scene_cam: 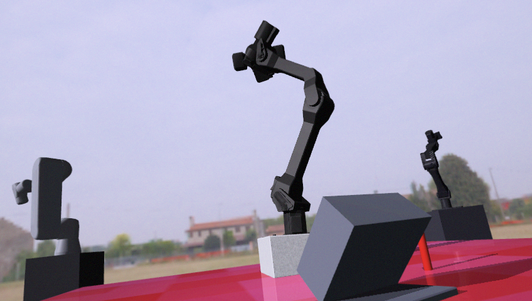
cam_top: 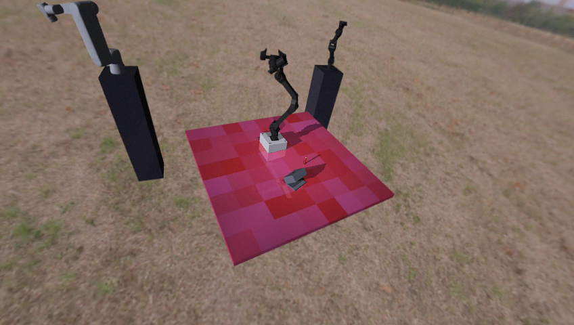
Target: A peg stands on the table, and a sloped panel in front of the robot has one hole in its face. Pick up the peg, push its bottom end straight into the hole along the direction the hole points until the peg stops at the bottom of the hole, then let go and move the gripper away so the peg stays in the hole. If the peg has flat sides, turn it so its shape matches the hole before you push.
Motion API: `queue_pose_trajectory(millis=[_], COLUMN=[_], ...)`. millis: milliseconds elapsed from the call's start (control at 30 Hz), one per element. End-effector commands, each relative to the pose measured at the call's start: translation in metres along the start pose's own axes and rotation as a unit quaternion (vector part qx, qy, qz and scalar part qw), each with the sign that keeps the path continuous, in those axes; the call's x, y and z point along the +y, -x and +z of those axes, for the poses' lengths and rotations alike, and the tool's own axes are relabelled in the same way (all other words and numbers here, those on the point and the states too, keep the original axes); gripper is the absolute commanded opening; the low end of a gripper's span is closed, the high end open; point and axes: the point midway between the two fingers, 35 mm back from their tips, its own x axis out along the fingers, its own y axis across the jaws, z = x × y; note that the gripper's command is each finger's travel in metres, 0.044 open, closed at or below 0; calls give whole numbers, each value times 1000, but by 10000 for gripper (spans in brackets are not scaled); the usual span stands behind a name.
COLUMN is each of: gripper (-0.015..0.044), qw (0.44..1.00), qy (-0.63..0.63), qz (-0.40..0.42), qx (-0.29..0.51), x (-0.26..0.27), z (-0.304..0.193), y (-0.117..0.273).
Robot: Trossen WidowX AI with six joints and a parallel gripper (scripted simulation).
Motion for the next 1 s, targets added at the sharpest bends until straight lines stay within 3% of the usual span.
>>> queue_pose_trajectory(millis=[0,967], gripper=[440,440], qw=[999,935], qy=[42,257], qz=[-34,-237], qx=[2,64], x=[-19,-134], z=[2,14], y=[2,51])
